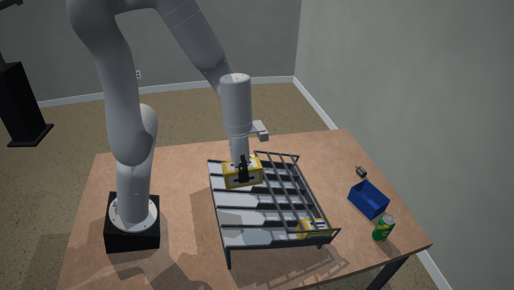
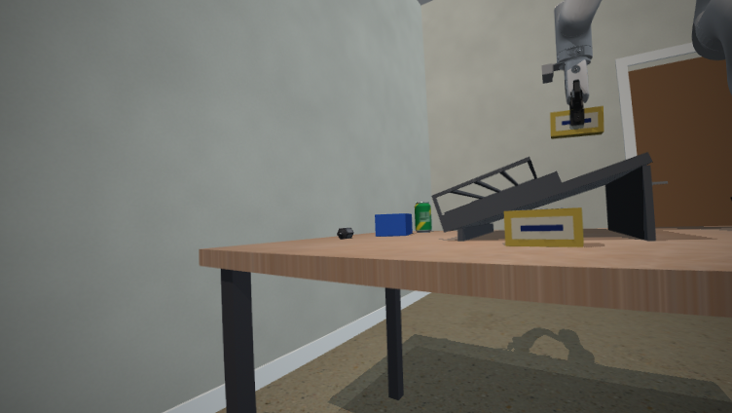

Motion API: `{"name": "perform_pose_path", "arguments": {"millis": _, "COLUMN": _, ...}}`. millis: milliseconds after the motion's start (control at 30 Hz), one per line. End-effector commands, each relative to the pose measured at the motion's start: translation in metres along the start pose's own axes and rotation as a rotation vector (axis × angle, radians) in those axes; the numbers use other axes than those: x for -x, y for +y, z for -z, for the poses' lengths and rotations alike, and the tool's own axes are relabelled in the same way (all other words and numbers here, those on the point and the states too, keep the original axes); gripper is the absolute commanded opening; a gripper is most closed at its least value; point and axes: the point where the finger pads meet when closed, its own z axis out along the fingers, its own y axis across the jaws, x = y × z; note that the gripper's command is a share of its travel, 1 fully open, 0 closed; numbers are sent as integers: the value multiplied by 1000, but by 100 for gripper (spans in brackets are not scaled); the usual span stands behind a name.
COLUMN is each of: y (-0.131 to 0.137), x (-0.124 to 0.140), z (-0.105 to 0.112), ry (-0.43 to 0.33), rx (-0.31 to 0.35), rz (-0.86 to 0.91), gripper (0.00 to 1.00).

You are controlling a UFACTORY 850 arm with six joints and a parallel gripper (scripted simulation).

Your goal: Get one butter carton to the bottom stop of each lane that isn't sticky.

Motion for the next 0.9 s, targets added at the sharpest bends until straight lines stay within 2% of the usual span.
{"name": "perform_pose_path", "arguments": {"millis": 0, "y": 48, "x": -16, "z": -8, "ry": -48, "rx": -108, "rz": 26, "gripper": 0}}
{"name": "perform_pose_path", "arguments": {"millis": 533, "y": 48, "x": -16, "z": -8, "ry": -48, "rx": -108, "rz": 26, "gripper": 0}}
{"name": "perform_pose_path", "arguments": {"millis": 567, "y": 47, "x": -14, "z": -26, "ry": -48, "rx": -97, "rz": 23, "gripper": 0}}
{"name": "perform_pose_path", "arguments": {"millis": 867, "y": 47, "x": -14, "z": -26, "ry": -48, "rx": -97, "rz": 23, "gripper": 0}}
